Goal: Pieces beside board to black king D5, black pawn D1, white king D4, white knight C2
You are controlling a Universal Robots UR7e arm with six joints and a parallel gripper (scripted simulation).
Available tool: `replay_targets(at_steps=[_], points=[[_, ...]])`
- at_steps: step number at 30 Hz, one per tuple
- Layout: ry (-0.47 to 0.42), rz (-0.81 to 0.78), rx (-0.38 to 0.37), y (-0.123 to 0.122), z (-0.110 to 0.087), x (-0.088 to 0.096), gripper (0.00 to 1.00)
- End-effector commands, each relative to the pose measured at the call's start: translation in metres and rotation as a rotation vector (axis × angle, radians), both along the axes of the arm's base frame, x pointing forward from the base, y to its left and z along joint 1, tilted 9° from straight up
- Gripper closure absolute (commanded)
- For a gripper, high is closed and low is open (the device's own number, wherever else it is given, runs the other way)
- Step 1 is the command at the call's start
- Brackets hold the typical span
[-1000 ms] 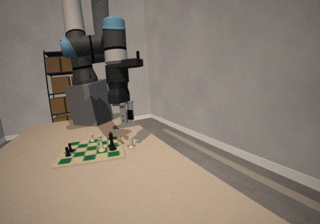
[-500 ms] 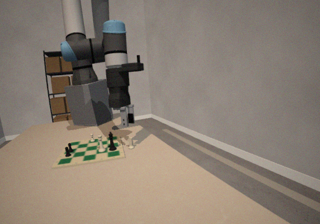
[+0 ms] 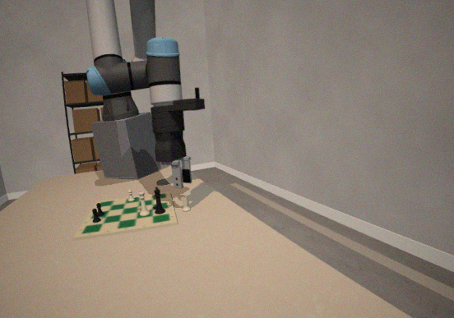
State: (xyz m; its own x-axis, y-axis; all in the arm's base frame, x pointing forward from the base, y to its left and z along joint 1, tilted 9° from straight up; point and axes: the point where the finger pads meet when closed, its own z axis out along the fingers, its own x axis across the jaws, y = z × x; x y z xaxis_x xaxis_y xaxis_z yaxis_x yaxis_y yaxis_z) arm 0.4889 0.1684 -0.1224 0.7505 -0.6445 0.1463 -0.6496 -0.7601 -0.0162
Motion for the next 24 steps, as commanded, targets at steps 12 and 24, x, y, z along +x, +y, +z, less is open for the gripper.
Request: replay_targets(at_steps=[12,24], points=[[-0.006,0.0,0.001,-0.001,-0.015,0.005,0.27],[-0.005,0.0,0.001,-0.001,-0.016,0.004,0.27]])
